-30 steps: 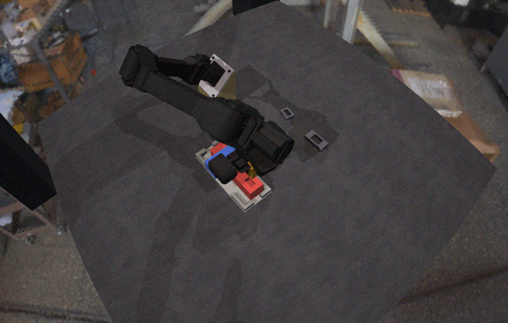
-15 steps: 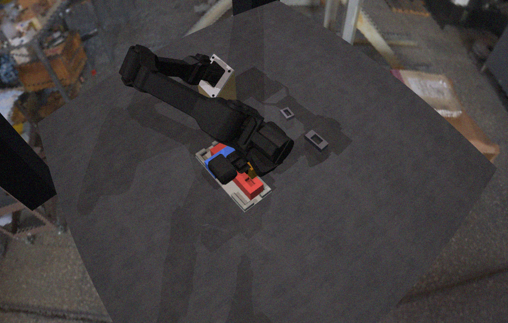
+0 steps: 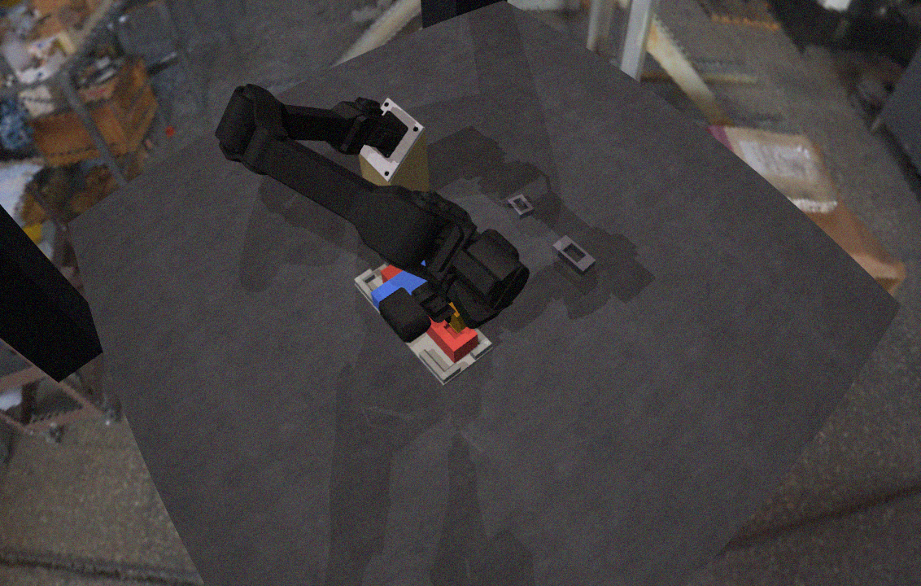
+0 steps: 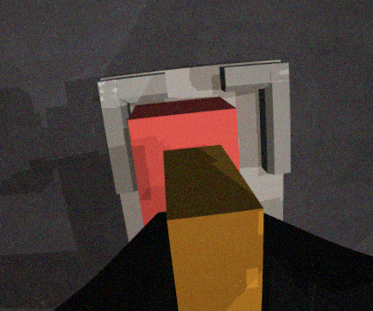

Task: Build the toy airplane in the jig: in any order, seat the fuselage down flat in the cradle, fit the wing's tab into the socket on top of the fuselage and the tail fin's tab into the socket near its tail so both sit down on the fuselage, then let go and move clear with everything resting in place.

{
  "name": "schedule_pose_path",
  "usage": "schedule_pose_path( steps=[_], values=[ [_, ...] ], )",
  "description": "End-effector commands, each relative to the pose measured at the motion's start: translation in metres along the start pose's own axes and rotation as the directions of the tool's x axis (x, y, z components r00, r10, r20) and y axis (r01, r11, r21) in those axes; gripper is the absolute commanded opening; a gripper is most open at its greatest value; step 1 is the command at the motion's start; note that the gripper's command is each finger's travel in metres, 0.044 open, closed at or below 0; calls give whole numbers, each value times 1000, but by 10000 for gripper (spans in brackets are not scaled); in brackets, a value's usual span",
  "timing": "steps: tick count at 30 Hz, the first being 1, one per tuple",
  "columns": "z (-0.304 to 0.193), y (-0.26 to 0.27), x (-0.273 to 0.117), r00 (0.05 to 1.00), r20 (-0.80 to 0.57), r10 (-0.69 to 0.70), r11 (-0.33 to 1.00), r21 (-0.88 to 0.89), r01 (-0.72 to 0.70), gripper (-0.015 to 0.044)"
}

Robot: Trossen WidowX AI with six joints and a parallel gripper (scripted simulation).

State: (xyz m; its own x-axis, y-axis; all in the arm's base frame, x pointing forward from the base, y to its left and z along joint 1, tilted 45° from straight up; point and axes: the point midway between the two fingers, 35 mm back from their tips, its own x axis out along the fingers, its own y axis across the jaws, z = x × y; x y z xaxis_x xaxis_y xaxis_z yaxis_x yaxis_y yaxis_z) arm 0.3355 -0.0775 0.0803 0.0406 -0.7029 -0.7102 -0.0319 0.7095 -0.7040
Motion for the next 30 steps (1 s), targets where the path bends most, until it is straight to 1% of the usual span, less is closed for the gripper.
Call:
schedule_pose_path(
  steps=[1,13,30],
  values=[
    [-2,0,7,1000,-6,-6,1000,-7,6,66],
    [-2,-1,25,1000,-6,-7,1000,-7,7,66],
    [-2,0,26,1000,-6,-7,1000,-7,7,66]
  ],
)
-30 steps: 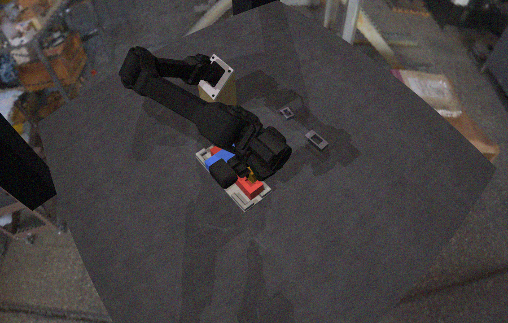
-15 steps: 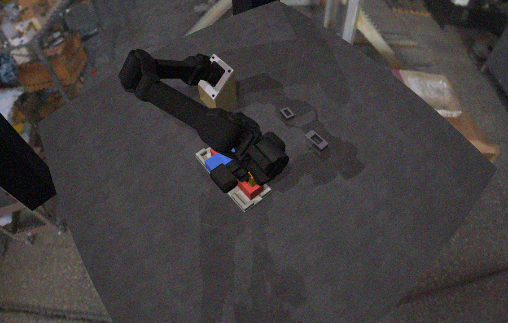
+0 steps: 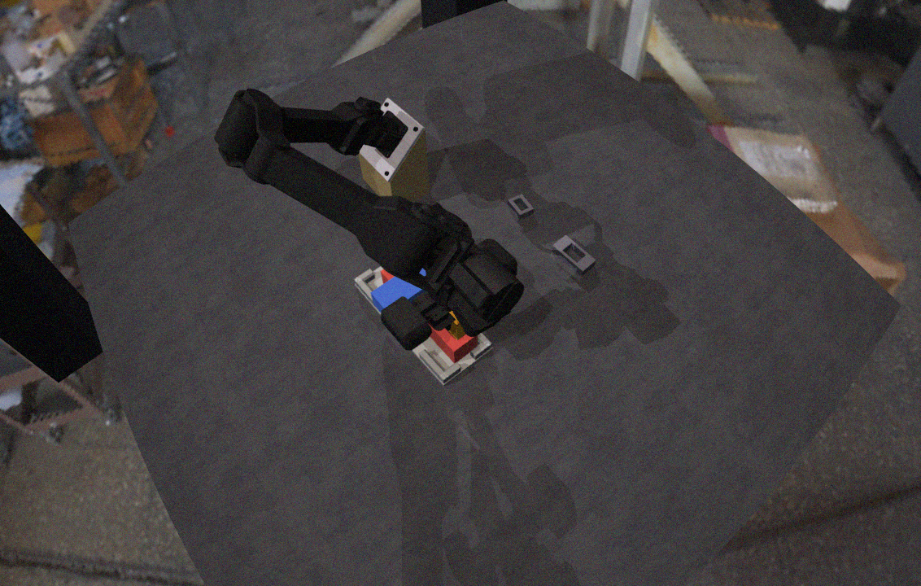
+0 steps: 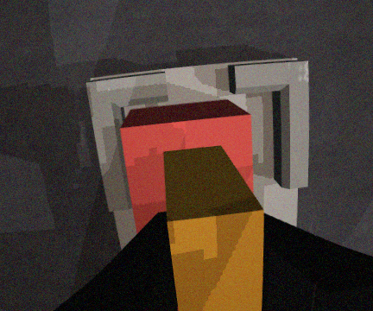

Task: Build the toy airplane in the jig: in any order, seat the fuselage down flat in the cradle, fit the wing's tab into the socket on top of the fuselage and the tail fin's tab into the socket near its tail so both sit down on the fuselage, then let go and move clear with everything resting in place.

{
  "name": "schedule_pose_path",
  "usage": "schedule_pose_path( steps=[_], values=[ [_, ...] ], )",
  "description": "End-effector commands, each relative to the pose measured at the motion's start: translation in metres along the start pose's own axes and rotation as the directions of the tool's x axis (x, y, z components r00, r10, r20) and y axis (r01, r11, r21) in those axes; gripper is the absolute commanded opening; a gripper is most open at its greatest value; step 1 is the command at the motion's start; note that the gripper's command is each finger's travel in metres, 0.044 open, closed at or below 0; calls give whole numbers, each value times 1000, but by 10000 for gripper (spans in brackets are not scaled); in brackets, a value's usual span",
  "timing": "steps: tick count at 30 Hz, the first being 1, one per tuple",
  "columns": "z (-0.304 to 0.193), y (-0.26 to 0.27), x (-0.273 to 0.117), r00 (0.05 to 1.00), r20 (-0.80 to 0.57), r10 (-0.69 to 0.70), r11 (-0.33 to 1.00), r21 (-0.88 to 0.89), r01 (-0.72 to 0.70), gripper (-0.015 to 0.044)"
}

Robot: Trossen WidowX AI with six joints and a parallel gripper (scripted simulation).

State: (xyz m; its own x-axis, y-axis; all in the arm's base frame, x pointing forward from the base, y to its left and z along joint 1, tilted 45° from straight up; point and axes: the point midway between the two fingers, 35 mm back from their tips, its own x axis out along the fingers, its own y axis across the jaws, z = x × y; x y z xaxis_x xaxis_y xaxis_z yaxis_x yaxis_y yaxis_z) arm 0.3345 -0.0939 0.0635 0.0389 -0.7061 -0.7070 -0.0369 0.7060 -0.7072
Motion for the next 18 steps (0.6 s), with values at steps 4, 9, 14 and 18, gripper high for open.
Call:
schedule_pose_path(
  steps=[4,9,14,18],
  values=[
    [0,-1,2,1000,-4,-3,1000,-1,3,66],
    [0,0,0,1000,0,0,1000,0,0,51],
    [0,0,0,1000,0,0,1000,0,0,0],
    [0,0,0,1000,0,0,1000,0,0,26]
  ],
)
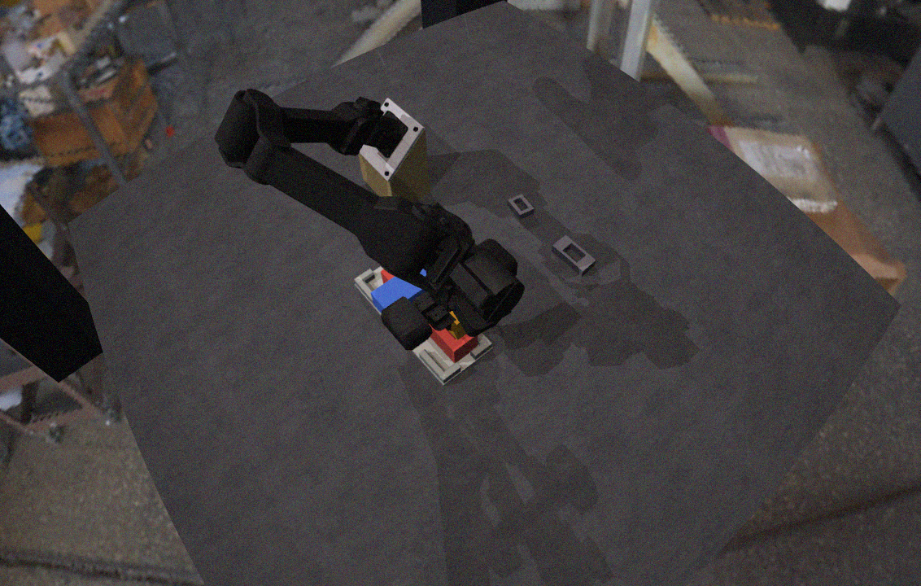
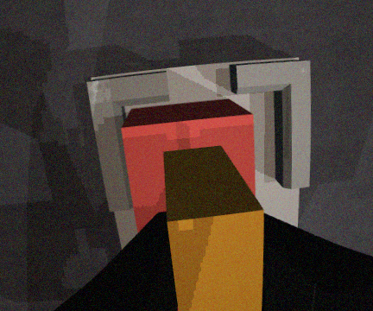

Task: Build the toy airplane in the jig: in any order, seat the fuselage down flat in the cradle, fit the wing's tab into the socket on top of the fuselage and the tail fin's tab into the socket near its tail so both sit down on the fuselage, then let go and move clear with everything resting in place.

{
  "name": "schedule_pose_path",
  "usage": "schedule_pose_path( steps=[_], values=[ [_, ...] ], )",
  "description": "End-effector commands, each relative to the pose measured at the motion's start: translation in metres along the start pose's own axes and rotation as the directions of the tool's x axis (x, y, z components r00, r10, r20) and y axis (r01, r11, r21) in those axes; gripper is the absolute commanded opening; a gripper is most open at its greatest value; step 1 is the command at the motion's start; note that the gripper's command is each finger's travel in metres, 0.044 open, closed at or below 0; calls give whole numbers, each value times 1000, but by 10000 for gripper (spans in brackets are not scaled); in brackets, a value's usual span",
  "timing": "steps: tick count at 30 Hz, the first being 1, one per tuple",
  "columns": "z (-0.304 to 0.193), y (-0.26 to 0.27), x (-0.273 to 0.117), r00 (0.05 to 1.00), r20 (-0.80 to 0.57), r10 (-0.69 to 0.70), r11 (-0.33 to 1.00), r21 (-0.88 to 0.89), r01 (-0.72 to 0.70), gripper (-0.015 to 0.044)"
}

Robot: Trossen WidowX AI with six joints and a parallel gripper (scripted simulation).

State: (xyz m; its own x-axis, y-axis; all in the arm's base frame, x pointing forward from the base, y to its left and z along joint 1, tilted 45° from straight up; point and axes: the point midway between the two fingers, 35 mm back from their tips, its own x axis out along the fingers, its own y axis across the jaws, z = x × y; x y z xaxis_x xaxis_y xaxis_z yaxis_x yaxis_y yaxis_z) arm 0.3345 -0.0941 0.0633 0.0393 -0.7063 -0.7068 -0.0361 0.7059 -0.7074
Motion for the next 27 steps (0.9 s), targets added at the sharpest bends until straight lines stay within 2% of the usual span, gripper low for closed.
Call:
schedule_pose_path(
  steps=[1,9,15,21,27],
  values=[
    [0,0,0,1000,-1,0,1000,-1,0,53],
    [0,0,0,1000,-1,0,1000,-1,0,260],
    [0,0,-2,1000,-1,1,1000,-1,-1,260],
    [2,1,-81,1000,-4,3,1000,-3,-3,260],
    [6,3,-91,1000,-5,2,1000,-3,-2,260]
  ],
)
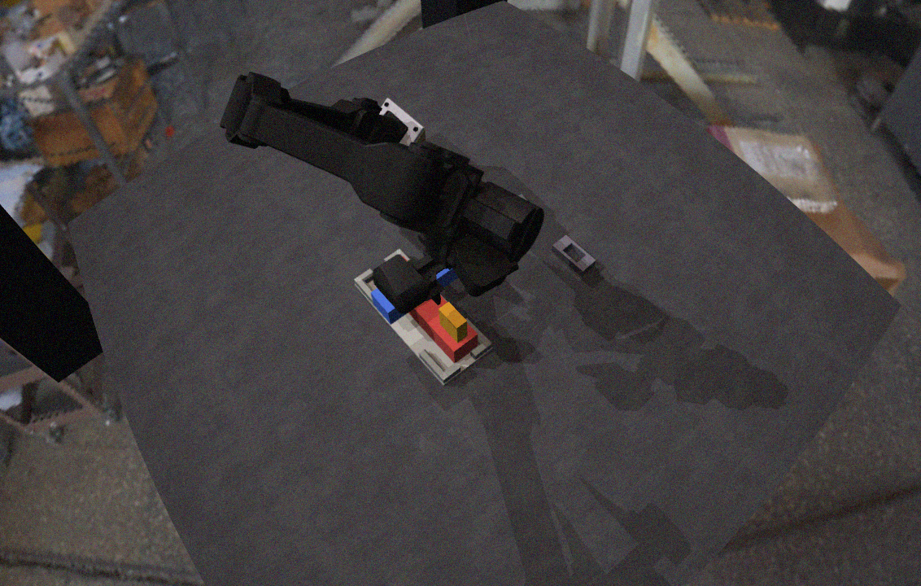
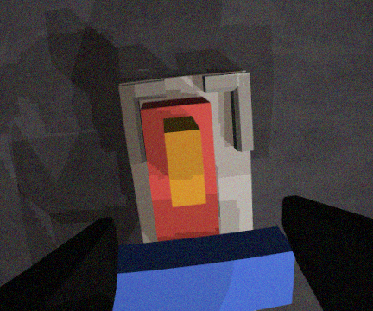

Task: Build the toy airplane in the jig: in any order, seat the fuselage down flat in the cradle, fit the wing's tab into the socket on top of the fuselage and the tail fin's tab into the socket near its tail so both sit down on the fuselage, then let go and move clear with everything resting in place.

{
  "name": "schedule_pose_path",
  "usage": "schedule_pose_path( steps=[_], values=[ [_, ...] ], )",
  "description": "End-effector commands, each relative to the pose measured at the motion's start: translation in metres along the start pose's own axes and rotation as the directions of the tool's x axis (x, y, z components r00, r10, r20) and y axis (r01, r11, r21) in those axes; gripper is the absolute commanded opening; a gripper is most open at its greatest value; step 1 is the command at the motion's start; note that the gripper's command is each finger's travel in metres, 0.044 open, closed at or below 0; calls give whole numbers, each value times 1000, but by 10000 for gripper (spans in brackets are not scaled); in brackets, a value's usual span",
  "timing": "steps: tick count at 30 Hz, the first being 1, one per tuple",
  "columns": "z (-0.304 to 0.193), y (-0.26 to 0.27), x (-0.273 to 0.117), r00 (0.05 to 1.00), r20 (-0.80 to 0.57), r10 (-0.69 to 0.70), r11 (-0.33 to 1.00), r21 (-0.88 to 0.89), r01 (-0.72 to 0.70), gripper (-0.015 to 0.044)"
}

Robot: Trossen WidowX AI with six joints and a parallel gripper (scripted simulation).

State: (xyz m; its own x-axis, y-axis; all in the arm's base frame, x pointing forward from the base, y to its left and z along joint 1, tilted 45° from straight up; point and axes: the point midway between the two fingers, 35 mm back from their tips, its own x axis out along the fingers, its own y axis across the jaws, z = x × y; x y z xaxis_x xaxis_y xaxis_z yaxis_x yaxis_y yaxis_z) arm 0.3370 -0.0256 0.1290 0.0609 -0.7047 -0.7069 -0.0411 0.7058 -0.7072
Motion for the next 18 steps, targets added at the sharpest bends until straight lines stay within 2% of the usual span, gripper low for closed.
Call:
schedule_pose_path(
  steps=[1,18],
  values=[
    [-1,1,4,1000,-26,1,1000,2,-1,260],
    [0,0,4,1000,-26,1,1000,2,-1,260]
  ],
)
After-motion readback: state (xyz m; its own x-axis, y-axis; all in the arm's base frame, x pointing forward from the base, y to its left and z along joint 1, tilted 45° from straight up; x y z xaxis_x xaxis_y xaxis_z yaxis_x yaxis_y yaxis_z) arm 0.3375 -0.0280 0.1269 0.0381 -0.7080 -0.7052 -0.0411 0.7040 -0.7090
